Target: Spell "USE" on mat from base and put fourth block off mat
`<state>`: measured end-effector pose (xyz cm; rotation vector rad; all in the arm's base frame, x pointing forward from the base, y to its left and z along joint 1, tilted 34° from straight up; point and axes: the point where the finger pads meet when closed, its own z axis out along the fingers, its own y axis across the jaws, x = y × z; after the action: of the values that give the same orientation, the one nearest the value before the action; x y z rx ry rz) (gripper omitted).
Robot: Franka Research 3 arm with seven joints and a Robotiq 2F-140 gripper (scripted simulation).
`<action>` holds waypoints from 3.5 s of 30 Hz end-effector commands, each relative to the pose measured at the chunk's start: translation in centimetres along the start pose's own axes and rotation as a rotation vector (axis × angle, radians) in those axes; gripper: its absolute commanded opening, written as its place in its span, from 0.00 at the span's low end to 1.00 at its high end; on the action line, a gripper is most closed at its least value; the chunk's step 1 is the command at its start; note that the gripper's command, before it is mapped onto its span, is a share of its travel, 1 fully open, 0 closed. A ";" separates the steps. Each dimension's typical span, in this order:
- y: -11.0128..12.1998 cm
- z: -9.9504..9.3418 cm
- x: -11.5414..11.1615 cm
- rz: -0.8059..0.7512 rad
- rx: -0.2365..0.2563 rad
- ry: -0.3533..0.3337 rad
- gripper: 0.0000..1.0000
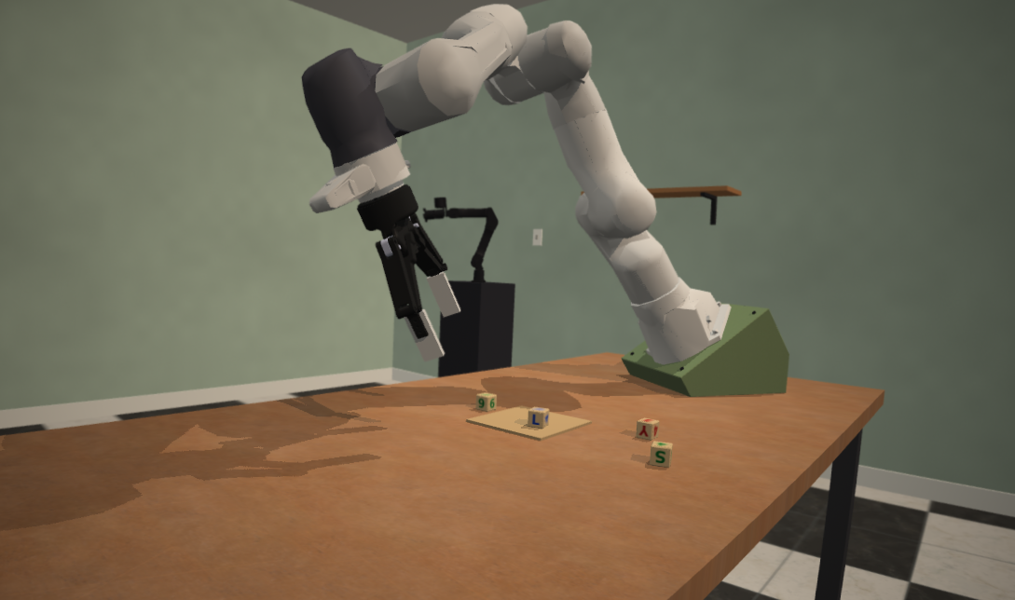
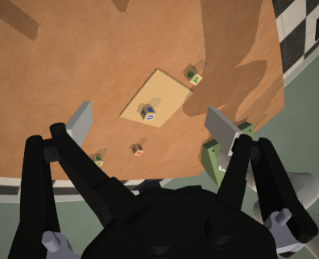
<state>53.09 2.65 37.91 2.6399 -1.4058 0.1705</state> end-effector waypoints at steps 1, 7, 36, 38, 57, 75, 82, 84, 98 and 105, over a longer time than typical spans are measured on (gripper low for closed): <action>-0.3 0.6 0.1 0.131 0.007 0.047 1.00; -0.2 1.4 -0.9 0.192 0.006 0.101 1.00; 0.4 6.4 -6.0 0.466 0.105 0.392 1.00; 0.6 6.9 -6.4 0.484 0.120 0.412 1.00; 2.6 12.0 -10.3 0.626 0.302 0.585 1.00; 3.1 12.8 -10.7 0.640 0.328 0.601 1.00; 3.1 12.8 -10.7 0.640 0.328 0.601 1.00; 3.1 12.8 -10.7 0.640 0.328 0.601 1.00; 3.1 12.8 -10.7 0.640 0.328 0.601 1.00; 3.1 12.8 -10.7 0.640 0.328 0.601 1.00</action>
<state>44.98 7.45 23.77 1.9450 -2.0060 1.2257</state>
